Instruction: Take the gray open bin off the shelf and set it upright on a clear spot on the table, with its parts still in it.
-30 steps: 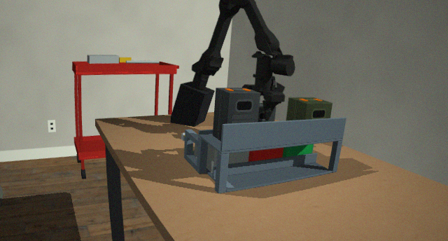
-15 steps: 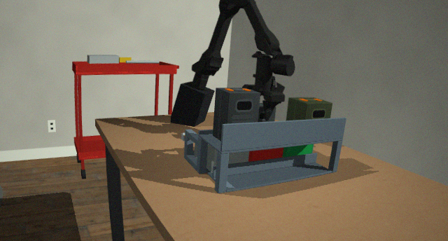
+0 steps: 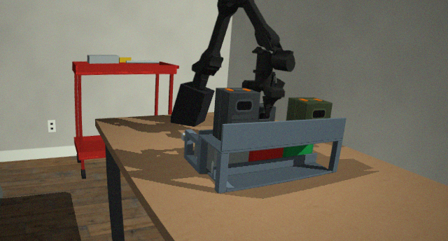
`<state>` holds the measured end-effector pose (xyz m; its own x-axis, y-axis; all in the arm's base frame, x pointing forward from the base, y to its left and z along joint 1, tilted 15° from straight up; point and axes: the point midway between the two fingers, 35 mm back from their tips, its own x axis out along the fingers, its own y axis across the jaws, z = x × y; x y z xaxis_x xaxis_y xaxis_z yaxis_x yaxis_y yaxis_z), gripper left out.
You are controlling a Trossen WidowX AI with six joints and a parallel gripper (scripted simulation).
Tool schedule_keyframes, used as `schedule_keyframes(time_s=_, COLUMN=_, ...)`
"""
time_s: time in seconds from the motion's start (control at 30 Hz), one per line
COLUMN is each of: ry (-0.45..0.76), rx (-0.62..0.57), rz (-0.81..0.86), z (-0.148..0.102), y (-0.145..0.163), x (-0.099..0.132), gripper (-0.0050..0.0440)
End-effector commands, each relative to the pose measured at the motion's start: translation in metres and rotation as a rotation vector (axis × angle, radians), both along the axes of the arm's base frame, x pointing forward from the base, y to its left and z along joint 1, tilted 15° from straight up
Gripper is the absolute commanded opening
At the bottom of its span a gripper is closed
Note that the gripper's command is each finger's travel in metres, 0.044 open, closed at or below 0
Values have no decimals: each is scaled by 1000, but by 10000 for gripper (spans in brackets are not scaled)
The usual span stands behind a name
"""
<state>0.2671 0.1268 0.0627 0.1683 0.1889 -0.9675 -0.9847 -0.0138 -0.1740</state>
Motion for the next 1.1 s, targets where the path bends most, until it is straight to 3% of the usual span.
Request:
schedule_keyframes(time_s=0.0, ry=-28, rx=12, rz=5, z=11, y=1, x=3, gripper=425)
schedule_keyframes(time_s=1.07, ry=-28, rx=12, rz=5, z=7, y=2, x=4, gripper=425)
